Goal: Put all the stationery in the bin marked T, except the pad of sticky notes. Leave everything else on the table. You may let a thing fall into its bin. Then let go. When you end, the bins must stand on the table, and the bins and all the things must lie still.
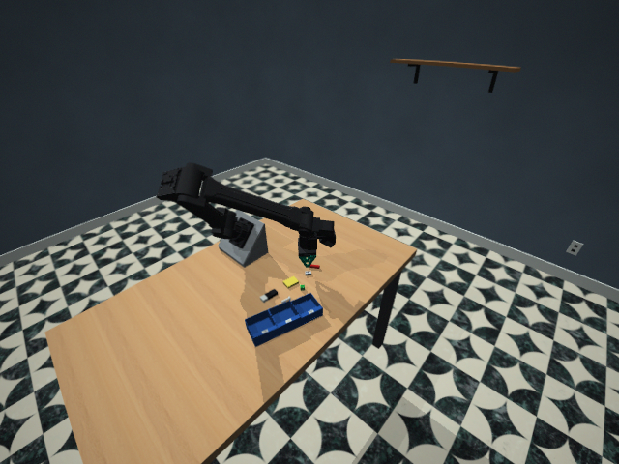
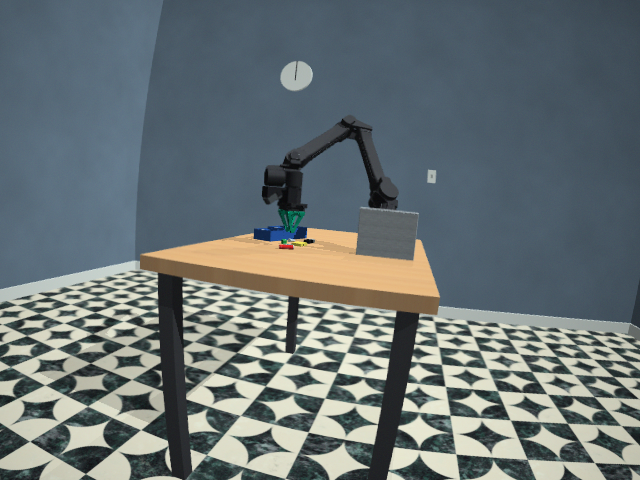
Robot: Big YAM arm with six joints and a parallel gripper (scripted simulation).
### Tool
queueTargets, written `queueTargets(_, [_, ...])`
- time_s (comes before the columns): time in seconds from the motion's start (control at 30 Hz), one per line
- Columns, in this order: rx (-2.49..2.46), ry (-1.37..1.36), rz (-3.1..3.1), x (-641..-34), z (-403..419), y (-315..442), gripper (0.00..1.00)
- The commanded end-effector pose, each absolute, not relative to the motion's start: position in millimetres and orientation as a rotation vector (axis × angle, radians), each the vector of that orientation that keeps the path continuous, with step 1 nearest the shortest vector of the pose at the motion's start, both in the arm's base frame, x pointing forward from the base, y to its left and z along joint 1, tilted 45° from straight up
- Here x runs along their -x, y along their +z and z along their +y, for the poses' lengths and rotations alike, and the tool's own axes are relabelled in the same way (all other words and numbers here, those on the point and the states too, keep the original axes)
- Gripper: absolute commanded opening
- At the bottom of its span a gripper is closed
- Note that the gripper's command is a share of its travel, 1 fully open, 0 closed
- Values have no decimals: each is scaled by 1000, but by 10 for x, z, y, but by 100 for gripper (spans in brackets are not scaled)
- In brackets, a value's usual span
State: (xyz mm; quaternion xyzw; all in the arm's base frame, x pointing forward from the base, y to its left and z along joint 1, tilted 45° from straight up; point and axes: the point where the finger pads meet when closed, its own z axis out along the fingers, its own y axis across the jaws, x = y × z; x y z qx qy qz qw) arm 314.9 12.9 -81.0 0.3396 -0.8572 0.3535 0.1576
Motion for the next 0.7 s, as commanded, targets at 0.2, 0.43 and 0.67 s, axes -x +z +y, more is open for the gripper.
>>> queueTargets(0.2, [-989,1005,-2446,-3158,-115,-1068,30])
queueTargets(0.43, [-996,1010,-2455,-3184,-167,-1126,30])
queueTargets(0.67, [-989,1004,-2445,-3152,-247,-1199,30])
